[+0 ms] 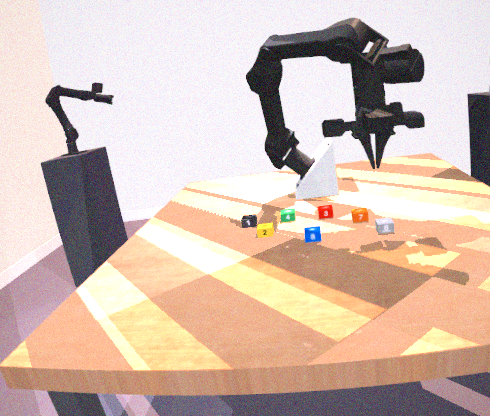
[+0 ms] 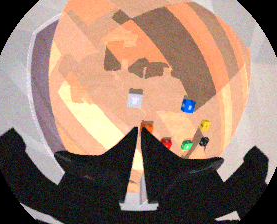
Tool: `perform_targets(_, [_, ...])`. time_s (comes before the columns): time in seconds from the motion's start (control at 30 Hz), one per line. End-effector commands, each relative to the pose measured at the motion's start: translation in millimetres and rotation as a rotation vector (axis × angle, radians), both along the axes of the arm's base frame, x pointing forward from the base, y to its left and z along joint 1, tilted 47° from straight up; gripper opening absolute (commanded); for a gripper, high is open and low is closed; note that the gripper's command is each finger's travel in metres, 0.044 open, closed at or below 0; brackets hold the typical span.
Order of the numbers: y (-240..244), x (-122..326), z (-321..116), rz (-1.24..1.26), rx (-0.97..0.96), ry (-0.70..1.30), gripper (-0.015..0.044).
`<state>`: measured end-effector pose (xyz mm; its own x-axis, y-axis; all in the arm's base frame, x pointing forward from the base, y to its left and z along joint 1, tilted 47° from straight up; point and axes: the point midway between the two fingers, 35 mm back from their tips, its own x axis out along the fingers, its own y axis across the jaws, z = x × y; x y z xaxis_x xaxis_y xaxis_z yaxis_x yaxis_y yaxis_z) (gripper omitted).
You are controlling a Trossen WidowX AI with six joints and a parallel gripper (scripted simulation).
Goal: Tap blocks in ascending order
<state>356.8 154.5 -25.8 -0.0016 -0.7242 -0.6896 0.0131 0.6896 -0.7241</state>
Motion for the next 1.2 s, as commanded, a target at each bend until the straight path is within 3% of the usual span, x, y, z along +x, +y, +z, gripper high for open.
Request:
perform_targets(0.0, [3.2,4.6,-5.0,-0.006,0.009,-0.014,0.0020])
perform_targets(0.23, [-52.3,5.1,-57.9,-0.006,0.007,-0.015,0.0020])
perform_targets(1.17, [-75.9,5.0,-80.1,-0.006,0.005,-0.015,0.0020])
